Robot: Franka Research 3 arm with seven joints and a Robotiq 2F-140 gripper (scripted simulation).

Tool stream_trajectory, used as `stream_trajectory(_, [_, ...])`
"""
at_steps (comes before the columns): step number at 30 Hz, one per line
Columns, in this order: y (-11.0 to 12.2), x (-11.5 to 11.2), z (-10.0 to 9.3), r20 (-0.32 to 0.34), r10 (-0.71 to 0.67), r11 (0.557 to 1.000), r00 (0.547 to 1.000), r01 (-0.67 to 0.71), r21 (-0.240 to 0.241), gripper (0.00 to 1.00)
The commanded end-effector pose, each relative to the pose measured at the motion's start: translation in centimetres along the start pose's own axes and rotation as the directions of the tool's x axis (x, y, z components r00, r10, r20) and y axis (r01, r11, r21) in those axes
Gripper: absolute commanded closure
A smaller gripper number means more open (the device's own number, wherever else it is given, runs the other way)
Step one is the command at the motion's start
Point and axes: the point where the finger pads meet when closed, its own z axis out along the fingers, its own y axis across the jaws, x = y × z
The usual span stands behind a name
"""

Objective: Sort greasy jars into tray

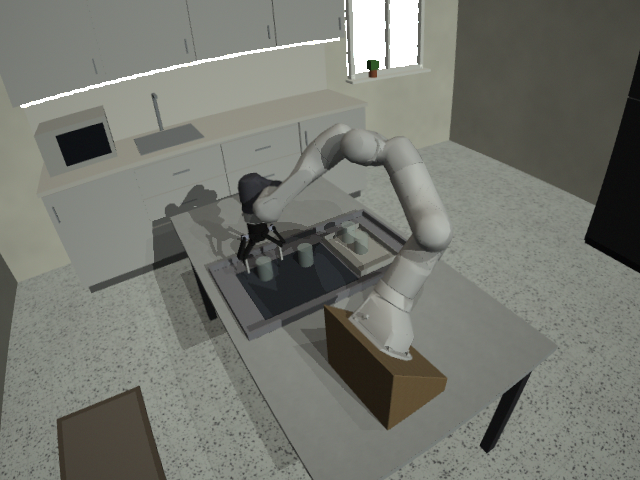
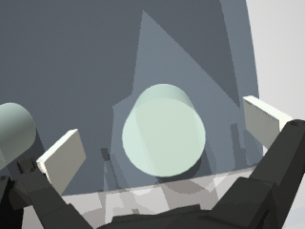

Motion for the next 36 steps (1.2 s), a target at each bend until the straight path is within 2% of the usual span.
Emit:
stream_trajectory(1, [0.08,-0.36,0.57,0.008,0.007,1.0,1.0,-0.007,-0.005,0.0])
stream_trajectory(5, [0.09,-0.37,1.37,0.008,0.007,1.0,1.0,-0.007,-0.005,0.0])
stream_trajectory(15, [0.09,-0.37,1.37,0.008,0.007,1.0,1.0,-0.007,-0.005,0.0])
stream_trajectory(16, [0.09,-0.37,1.37,0.008,0.007,1.0,1.0,-0.007,-0.005,0.4])
stream_trajectory(35, [0.09,-0.37,1.37,0.008,0.007,1.0,1.0,-0.007,-0.005,0.4])
stream_trajectory(36, [0.09,-0.37,1.37,0.008,0.007,1.0,1.0,-0.007,-0.005,0.43])
